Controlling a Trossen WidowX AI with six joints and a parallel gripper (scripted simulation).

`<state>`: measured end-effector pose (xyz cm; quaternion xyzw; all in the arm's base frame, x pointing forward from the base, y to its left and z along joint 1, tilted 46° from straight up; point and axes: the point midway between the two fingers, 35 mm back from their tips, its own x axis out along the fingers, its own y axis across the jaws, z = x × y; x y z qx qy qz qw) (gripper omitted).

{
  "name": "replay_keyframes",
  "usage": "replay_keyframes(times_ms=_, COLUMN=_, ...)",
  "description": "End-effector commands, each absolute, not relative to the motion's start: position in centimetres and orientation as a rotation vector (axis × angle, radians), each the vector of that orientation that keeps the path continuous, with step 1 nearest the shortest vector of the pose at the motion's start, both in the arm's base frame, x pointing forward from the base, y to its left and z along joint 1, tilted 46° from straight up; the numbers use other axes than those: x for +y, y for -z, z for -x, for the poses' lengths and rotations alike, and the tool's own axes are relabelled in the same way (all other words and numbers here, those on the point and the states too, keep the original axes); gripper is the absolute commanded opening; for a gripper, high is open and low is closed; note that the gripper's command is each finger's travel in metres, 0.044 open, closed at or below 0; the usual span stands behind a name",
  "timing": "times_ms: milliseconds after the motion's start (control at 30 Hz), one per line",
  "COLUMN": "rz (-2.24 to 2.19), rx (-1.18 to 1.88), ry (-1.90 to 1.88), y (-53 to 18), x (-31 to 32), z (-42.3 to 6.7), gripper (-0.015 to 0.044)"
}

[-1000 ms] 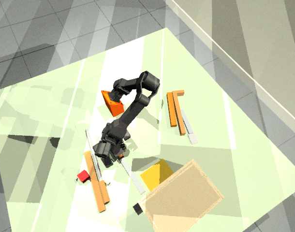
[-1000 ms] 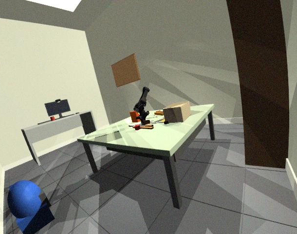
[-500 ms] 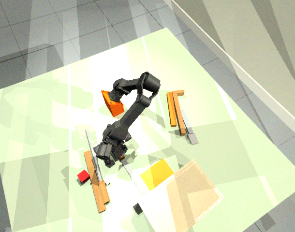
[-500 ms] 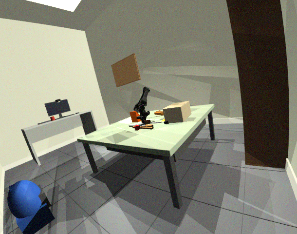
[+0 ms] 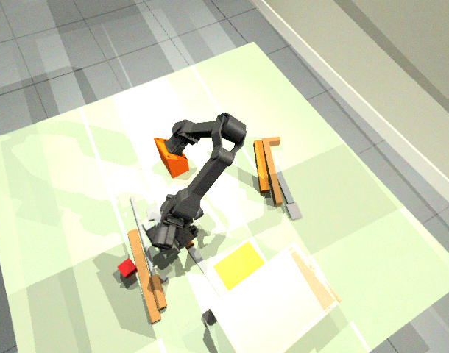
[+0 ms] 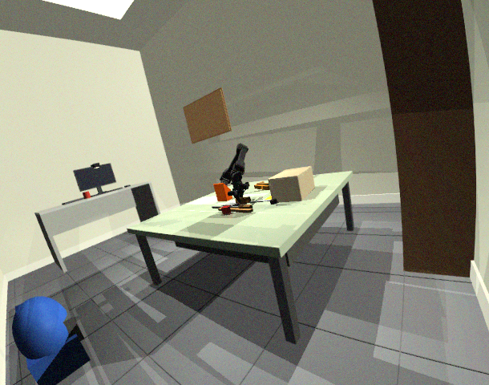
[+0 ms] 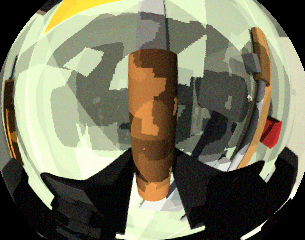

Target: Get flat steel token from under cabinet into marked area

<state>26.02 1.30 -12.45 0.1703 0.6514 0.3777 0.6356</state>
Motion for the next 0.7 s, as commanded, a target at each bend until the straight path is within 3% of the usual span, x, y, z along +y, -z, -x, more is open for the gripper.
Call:
replay_keyframes(times_ms=0, rz=-0.383, rx=1.489, ry=-0.865, y=12.4, x=1.5, z=-26.7, gripper=0.0)
replay_keyframes(times_ms=667, rz=-0.379, rx=1.485, ry=-0.87, y=12.1, x=2.2, z=-29.3, gripper=0.0)
